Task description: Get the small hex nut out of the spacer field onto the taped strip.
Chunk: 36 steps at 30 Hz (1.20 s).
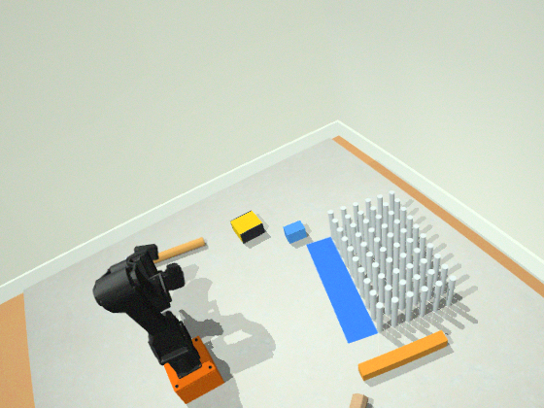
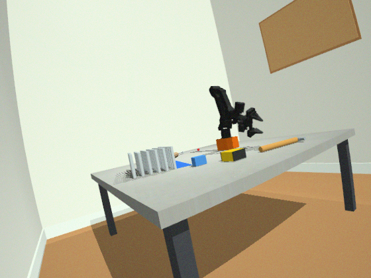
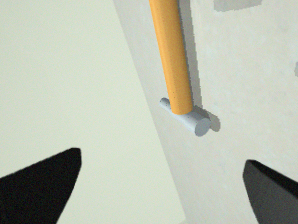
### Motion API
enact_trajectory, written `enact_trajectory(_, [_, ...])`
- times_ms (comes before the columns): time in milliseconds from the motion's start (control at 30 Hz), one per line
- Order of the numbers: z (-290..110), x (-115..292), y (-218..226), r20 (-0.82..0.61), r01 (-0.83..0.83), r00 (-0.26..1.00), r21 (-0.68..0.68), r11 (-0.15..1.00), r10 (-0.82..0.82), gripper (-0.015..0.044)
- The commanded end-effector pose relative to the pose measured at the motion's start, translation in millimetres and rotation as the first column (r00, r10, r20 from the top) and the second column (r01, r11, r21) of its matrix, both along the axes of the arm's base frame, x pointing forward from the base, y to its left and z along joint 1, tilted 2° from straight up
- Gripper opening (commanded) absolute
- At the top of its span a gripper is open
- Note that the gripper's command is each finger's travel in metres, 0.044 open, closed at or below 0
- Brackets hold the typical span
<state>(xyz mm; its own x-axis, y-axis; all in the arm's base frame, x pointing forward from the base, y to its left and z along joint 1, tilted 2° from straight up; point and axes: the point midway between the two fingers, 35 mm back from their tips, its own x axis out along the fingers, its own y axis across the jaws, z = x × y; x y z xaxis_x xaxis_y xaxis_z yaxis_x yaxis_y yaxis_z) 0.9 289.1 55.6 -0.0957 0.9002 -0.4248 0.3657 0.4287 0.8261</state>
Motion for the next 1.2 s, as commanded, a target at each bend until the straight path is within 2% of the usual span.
enact_trajectory(0, [0, 2, 1, 0.004, 0.007, 1.000, 0.000, 1.000, -0.007, 0.0426])
enact_trajectory(67, [3, 21, 5, 0.035, 0.061, 0.998, 0.002, 0.998, -0.061, 0.0440])
enact_trajectory(333, [9, 108, 7, 0.365, 0.231, 0.906, -0.001, 0.973, -0.215, 0.0440])
enact_trajectory(533, [14, 202, -21, 0.707, 0.398, 0.667, -0.072, 0.915, -0.234, 0.0440])
enact_trajectory(700, [18, 273, -66, 0.887, 0.547, 0.449, -0.179, 0.818, -0.105, 0.0440])
enact_trajectory(833, [22, 322, -116, 0.943, 0.662, 0.324, -0.286, 0.693, 0.080, 0.0440])
enact_trajectory(933, [24, 352, -160, 0.928, 0.735, 0.281, -0.372, 0.567, 0.244, 0.0440])
enact_trajectory(1100, [27, 384, -232, 0.823, 0.802, 0.306, -0.494, 0.336, 0.478, 0.0440])
enact_trajectory(1167, [28, 389, -250, 0.786, 0.808, 0.326, -0.520, 0.277, 0.525, 0.0440])
